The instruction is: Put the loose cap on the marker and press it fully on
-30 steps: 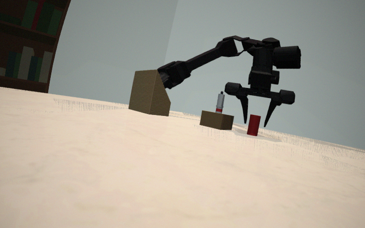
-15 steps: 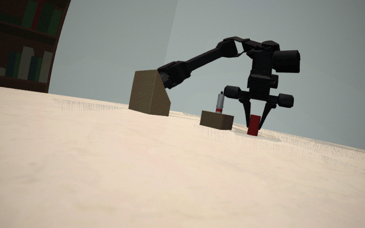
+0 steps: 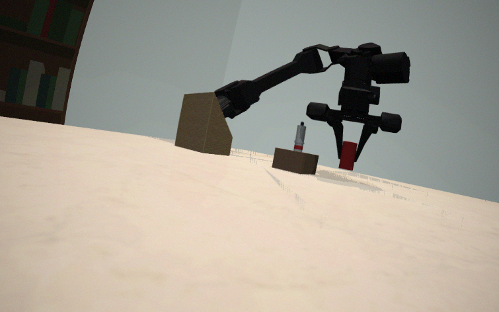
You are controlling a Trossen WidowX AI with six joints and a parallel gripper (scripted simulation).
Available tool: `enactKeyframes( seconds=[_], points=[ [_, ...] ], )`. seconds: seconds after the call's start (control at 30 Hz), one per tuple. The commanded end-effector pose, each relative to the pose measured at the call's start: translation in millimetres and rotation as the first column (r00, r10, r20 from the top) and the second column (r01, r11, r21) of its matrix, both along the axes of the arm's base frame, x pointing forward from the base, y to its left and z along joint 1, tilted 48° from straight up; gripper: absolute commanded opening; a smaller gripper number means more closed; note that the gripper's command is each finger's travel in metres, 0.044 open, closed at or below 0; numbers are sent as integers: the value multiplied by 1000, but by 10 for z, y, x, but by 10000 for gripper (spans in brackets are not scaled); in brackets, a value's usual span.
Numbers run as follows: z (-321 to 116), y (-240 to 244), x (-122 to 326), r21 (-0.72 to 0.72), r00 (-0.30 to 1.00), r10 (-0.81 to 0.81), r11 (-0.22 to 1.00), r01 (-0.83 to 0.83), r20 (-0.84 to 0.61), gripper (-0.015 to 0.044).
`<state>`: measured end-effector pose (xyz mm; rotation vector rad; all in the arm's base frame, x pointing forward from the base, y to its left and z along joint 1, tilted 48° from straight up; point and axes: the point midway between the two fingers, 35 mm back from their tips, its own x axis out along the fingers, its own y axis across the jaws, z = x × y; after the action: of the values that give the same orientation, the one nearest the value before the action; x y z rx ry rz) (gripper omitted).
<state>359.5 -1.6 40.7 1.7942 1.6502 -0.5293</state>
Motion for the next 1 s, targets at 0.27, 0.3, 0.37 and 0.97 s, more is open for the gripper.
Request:
enactKeyframes(
  seconds=[0.27, 0.3, 0.37, 0.97],
  points=[
    [240, -253, -47, -6, 1000, 3, 1000, -3, 5, 0],
    [243, -257, -48, -6, 1000, 3, 1000, -3, 5, 0],
    [249, -275, -74, -7, 1000, 3, 1000, -3, 5, 0],
    [393, -624, -811, -17, 1000, 0, 1000, 0, -3, 0]
  ],
)
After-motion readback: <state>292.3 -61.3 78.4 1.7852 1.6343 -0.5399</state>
